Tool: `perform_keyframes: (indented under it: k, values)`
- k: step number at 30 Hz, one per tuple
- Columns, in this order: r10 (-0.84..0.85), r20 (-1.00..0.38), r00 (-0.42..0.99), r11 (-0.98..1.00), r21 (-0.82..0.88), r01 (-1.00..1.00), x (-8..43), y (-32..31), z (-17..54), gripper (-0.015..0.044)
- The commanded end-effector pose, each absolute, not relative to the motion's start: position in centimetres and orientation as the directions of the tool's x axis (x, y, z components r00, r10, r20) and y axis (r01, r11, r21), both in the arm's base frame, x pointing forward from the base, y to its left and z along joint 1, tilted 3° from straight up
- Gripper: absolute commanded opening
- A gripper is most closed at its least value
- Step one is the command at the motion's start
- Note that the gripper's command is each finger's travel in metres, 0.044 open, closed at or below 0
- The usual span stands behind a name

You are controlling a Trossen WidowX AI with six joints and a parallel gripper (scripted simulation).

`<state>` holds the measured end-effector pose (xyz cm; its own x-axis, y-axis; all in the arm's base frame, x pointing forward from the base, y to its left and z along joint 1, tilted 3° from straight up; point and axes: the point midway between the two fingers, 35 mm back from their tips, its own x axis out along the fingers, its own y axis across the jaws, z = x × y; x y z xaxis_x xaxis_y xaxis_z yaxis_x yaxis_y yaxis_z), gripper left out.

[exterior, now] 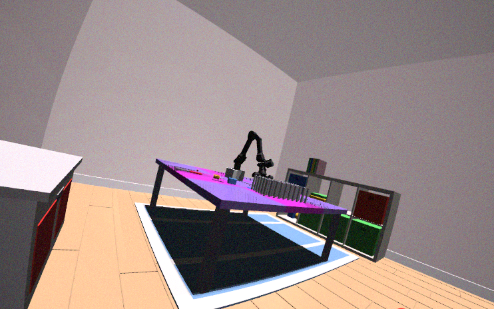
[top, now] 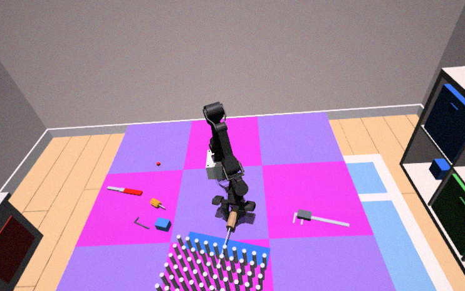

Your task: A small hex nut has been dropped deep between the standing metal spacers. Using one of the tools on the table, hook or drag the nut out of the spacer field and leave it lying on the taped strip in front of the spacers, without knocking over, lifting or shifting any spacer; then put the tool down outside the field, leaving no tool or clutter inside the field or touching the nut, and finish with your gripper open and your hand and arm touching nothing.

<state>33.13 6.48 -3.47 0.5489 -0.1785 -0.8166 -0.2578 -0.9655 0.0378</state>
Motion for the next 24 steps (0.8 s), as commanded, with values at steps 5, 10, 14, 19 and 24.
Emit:
perform_keyframes:
  k: [5,10,14,19,24]
  values:
    - [-0.176,-0.813,0.555,-0.966,0.035,-0.255,34.1,6.5,-3.3,0.0]
    - [-0.176,-0.813,0.555,-0.966,0.035,-0.255,34.5,6.4,-3.3,0.0]
    - [-0.176,-0.813,0.555,-0.966,0.035,-0.255,34.7,6.3,-3.3,0.0]
    - [-0.176,-0.813,0.555,-0.966,0.035,-0.255,35.1,6.2,-3.3,0.0]
    - [-0.176,-0.813,0.556,-0.966,0.035,-0.255,35.5,6.1,-3.3,0.0]
